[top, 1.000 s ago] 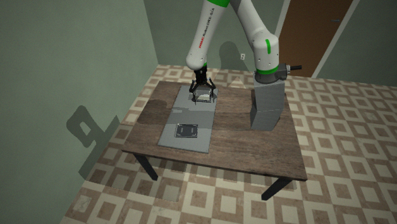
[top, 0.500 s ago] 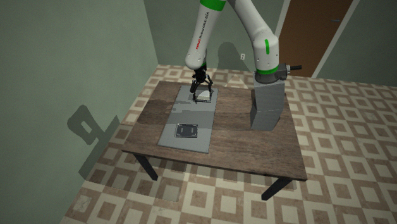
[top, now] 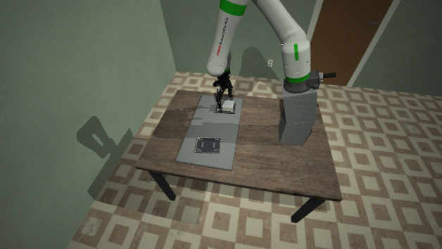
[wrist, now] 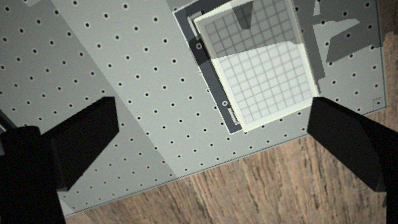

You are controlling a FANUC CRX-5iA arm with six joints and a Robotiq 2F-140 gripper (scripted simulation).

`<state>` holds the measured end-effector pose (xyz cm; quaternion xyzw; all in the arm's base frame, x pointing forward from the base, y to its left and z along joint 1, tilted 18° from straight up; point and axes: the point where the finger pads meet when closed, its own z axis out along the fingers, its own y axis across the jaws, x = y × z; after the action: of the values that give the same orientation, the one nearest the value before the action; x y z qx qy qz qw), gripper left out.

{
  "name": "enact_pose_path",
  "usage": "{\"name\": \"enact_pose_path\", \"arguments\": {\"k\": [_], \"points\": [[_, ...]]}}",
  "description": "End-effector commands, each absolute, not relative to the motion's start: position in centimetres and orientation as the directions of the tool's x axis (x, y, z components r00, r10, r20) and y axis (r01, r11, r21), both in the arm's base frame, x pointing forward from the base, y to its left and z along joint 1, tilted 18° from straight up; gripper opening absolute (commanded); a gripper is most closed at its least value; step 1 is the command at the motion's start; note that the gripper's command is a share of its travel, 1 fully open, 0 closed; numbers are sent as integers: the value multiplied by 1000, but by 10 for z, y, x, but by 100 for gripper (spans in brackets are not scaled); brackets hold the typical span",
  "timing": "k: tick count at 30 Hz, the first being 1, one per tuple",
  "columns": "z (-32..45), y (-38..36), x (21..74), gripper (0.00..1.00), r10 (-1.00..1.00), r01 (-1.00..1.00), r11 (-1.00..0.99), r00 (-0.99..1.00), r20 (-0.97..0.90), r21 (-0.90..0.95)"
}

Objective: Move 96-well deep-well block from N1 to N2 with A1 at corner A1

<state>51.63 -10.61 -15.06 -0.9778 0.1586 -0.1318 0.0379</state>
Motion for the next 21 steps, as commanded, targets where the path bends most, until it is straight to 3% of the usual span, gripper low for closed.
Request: {"name": "enact_pose_path", "arguments": {"k": [1, 10, 21], "points": [[-154, -123, 524, 100, -196, -174, -979, 943, 267, -106], [-165, -161, 532, 100, 99, 102, -995, 948, 302, 5], [-165, -161, 532, 100, 114, 116, -993, 946, 303, 11]]}}
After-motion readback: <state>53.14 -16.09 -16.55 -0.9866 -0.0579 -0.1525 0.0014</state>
